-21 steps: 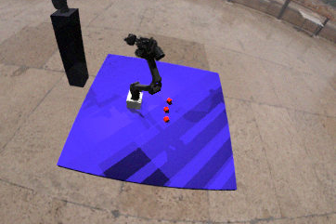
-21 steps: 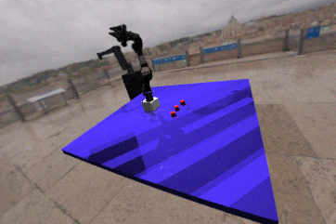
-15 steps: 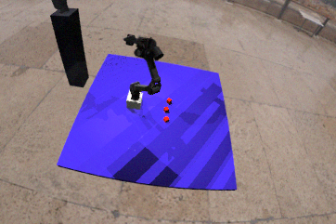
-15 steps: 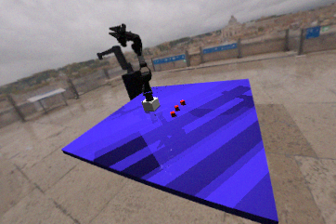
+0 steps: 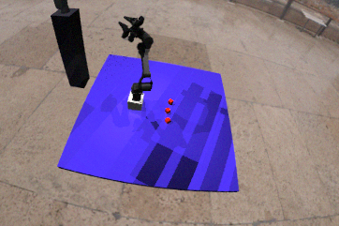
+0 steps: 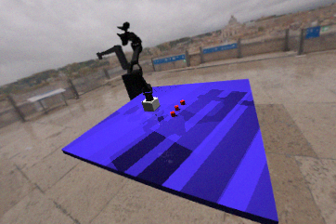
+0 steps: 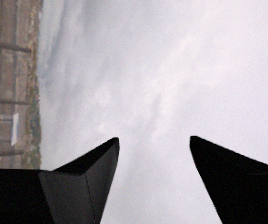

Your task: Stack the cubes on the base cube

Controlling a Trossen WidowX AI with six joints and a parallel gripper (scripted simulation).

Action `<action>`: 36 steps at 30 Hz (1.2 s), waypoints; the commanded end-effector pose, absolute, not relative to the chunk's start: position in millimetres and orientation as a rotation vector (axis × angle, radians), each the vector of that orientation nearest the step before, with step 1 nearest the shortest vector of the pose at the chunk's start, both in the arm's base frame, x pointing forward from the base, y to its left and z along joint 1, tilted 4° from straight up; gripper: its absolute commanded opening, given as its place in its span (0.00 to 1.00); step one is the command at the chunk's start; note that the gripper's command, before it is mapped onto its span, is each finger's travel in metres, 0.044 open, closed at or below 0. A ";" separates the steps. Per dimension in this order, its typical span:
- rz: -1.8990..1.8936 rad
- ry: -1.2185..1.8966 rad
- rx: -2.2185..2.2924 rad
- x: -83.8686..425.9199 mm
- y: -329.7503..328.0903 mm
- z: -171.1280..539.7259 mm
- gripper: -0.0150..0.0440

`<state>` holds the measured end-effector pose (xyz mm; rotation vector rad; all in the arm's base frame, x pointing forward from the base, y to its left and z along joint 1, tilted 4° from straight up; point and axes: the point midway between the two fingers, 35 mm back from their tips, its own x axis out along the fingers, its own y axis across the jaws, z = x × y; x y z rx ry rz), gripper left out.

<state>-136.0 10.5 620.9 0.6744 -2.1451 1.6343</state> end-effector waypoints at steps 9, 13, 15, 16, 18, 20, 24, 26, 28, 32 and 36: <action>1.982 -1.342 0.247 -109.4 183.2 588.8 0.70; 1.981 -1.060 0.164 -79.1 231.2 568.1 0.70; 1.963 -0.919 0.133 -60.5 252.5 556.0 0.70; 1.950 -0.850 0.120 -50.5 262.4 549.4 0.70; 1.915 -0.713 0.100 -29.0 280.4 535.6 0.70; 1.871 -0.578 0.086 -5.9 295.9 520.6 0.70; 1.757 -0.320 0.077 43.9 318.6 487.8 0.70; 1.688 -0.196 0.082 70.0 325.6 470.1 0.70; 1.612 -0.078 0.091 96.4 329.5 451.6 0.70; 1.442 0.145 0.125 148.7 328.2 412.9 0.70; 1.250 0.348 0.176 198.1 315.1 372.4 0.70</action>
